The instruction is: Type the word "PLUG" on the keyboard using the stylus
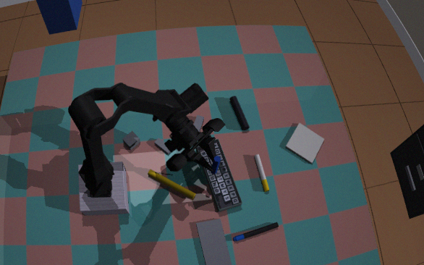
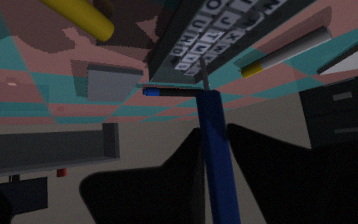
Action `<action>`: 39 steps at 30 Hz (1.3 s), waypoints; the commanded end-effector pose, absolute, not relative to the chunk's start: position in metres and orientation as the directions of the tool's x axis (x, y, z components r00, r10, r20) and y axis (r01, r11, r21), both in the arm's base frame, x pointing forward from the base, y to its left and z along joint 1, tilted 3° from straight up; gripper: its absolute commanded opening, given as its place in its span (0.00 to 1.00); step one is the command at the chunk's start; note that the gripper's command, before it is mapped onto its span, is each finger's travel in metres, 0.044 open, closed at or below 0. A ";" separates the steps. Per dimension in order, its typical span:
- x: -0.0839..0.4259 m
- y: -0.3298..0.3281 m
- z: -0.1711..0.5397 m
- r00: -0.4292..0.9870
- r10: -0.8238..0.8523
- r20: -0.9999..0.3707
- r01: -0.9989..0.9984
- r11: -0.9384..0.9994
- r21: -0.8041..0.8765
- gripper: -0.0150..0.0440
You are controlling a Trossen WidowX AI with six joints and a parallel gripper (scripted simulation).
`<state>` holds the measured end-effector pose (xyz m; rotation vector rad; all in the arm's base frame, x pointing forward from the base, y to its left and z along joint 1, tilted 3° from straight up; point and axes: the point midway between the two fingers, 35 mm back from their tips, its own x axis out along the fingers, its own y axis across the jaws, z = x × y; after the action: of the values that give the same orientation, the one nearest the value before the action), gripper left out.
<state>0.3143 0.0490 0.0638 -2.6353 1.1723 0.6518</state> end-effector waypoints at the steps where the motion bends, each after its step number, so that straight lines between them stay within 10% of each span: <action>1: 0.317 0.046 0.063 0.590 -0.660 -0.466 -0.742 -0.670 0.010 0.25; 35: 0.374 -0.029 0.056 0.598 -0.663 -0.450 -0.742 -0.670 0.001 0.25; 39: 0.375 -0.029 0.054 0.598 -0.663 -0.450 -0.742 -0.670 0.001 0.39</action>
<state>0.3744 -0.0293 0.0566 -2.6351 1.1763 0.6215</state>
